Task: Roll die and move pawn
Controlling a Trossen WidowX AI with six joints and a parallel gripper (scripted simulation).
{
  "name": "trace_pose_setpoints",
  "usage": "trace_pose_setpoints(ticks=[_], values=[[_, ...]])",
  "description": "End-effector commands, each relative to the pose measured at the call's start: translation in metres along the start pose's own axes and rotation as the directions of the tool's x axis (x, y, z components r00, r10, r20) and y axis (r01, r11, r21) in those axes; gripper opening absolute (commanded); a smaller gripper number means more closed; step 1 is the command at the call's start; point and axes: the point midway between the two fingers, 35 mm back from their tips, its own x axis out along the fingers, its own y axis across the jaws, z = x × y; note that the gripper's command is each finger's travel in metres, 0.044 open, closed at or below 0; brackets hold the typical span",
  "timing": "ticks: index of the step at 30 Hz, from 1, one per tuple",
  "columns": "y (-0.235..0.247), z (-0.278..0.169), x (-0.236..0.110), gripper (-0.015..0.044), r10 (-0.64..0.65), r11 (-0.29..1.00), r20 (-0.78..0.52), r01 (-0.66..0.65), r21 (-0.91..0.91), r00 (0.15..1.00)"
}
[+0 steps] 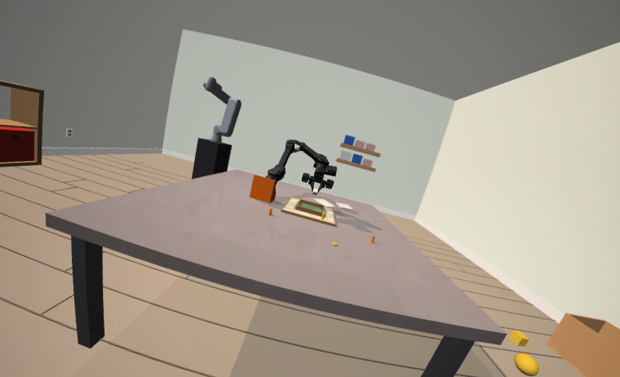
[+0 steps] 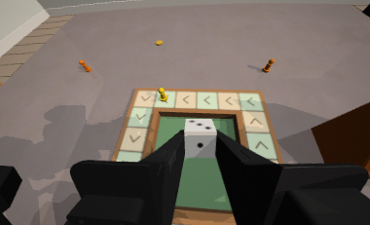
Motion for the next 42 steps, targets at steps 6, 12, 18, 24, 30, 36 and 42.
trace_pose_setpoints(ticks=[6, 12, 18, 24, 30, 36, 42], values=[[0.0, 0.0, 0.0, 0.0053, 0.0, 1.0, 0.0, 0.0, 0.0, 1.0], [0.0, 0.0, 0.0, 0.021, 0.0, 1.0, 0.0, 0.0, 0.0, 1.0], [0.0, 0.03, -0.026, 0.0368, 0.001, 1.0, 0.008, -0.001, 0.005, 1.0], [-0.003, 0.026, -0.013, 0.044, -0.052, 0.998, -0.123, 0.049, -0.027, 0.991], [-0.004, 0.015, 0.015, 0.044, -0.055, 0.998, -0.651, 0.038, -0.041, 0.757], [0.0, 0.017, 0.017, 0.044, 0.004, 1.0, -0.746, -0.002, 0.004, 0.666], [0.01, 0.028, 0.035, 0.0335, -0.04, 0.979, -0.695, -0.11, -0.17, 0.718]])
